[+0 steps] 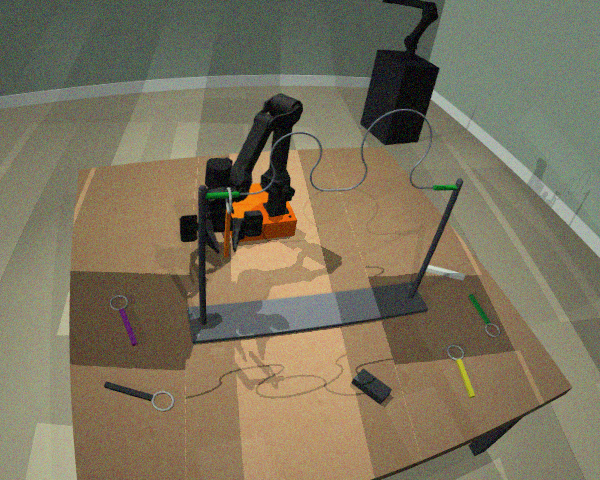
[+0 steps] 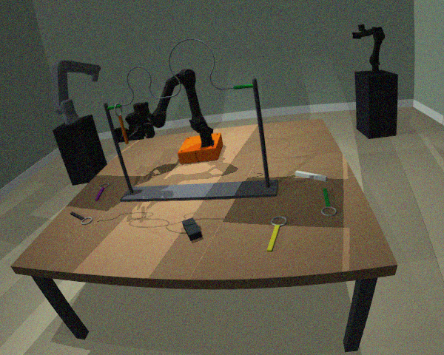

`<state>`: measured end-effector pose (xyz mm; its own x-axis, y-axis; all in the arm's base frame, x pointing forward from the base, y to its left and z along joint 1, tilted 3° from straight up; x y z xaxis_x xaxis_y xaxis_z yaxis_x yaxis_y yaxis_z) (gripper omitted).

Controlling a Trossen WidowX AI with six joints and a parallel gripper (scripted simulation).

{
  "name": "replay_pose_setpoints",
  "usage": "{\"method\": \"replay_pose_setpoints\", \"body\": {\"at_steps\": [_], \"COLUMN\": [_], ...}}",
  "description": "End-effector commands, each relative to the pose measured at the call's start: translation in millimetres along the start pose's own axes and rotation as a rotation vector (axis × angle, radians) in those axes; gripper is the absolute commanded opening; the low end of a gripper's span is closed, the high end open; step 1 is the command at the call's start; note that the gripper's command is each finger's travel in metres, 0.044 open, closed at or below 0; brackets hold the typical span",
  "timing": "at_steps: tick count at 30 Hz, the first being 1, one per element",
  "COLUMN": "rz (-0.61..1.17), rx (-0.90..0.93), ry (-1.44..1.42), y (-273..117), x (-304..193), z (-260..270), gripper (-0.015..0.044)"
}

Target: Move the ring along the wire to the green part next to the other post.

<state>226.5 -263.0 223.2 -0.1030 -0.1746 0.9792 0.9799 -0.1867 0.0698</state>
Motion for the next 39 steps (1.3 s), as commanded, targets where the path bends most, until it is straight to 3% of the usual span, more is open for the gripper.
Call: {"method": "replay_pose_setpoints", "body": {"at_steps": [1, 15, 37, 39], "rz": [-0.004, -0.006, -0.006, -0.004], "rx": [-0.003, -0.003, -0.003, 0.002], "ry": [-0.008, -0.008, -0.008, -0.003], "y": [8.1, 29.6, 29.8, 29.6], "x": [1.6, 0.9, 0.9, 0.6], "z": [-0.4, 1.7, 1.7, 2.3], "gripper": [0.0160, 0.0160, 0.0160, 0.0107]}}
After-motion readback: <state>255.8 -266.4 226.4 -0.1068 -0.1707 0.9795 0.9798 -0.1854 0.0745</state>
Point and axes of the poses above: the point midway between the two fingers, 35 mm back from their tips, its own y axis out along the fingers, its own z axis across the jaws, x = y × z, the point moved 6 cm from there along -y, back along the fingers, and after that the axes turned 13 degrees about y, right-handed, at the moved point
